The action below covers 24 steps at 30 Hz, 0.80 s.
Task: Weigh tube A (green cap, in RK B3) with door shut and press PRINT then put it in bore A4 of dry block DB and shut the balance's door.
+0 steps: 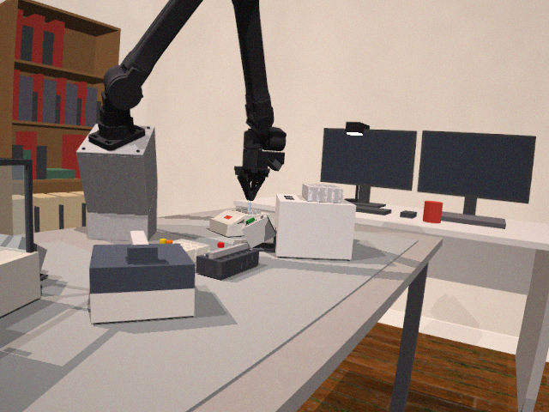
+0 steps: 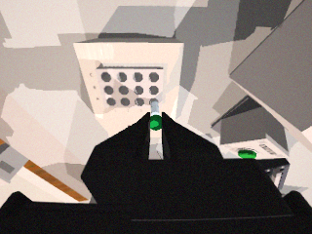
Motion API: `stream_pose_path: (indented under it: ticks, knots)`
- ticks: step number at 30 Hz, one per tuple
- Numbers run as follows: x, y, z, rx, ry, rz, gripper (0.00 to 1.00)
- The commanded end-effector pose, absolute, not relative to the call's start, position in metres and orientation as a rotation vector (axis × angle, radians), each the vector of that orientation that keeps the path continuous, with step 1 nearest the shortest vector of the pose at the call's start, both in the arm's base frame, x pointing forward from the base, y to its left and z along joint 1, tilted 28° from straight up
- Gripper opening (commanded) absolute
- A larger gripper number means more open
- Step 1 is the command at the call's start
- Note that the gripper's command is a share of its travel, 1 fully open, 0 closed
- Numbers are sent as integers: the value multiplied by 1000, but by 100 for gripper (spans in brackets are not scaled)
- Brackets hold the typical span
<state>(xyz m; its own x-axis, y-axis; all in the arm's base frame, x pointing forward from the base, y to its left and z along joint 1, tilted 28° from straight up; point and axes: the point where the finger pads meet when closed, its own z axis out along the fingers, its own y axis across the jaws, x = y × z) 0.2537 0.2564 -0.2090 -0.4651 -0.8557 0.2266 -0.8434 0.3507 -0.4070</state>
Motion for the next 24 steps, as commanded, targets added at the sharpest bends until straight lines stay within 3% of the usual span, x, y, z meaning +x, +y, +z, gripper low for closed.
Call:
stream_pose_path:
  ticks: [1,24]
  knots:
    - [262,247,-214,-1589,2574,-773,9]
    - [267,257,-214,-1561,2579,-762,9]
